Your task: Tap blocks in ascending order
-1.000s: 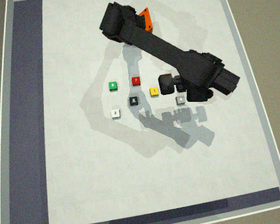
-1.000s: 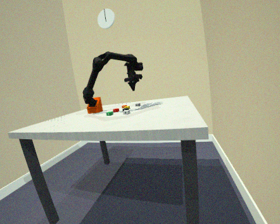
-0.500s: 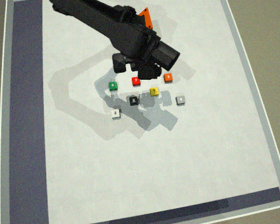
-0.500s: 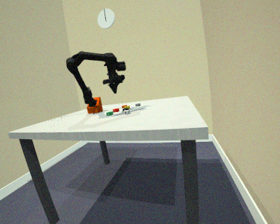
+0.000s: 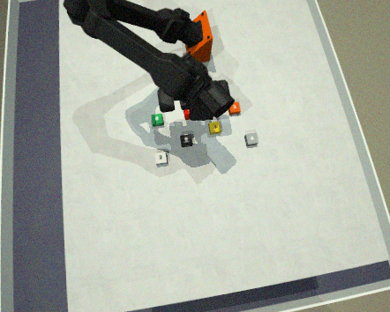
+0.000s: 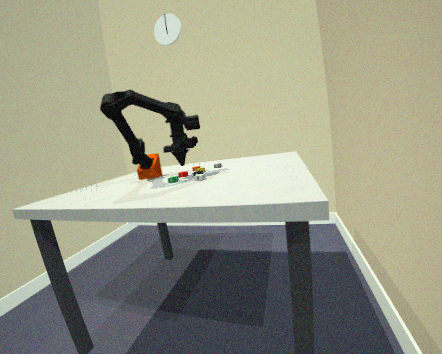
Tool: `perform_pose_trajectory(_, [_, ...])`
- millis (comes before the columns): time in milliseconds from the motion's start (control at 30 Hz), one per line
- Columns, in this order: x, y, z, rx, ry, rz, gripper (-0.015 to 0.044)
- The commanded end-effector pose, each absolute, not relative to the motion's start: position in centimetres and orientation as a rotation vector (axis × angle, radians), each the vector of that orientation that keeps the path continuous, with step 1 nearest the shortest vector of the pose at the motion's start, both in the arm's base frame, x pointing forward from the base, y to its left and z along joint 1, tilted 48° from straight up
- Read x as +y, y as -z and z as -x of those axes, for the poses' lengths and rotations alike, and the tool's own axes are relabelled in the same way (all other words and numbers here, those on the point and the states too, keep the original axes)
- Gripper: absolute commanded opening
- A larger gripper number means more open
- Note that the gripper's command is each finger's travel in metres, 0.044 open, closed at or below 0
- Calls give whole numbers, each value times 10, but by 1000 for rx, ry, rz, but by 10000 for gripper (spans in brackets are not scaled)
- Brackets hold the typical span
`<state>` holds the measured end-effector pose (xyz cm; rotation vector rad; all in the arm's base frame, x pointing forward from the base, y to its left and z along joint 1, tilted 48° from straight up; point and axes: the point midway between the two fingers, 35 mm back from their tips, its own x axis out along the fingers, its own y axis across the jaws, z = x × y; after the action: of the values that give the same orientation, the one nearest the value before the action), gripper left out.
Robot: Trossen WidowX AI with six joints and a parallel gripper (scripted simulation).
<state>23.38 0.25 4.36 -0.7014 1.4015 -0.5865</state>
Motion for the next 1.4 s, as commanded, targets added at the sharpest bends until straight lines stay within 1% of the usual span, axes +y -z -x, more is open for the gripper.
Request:
perform_pose_trajectory(0, [-2,-41,-235,1387,582,705,20])
perform_pose_trajectory(800, [-23,-22,-238,1386,584,707,20])
perform_pose_trajectory(933, [-3,-40,-235,1386,582,705,20])
perform_pose_trajectory(1100, [1,-43,-235,1387,582,705,20])
perform_pose_trajectory(1300, [53,-89,-228,1390,578,703,20])
perform_pose_trajectory(1367, [59,-96,-226,1390,580,704,20])
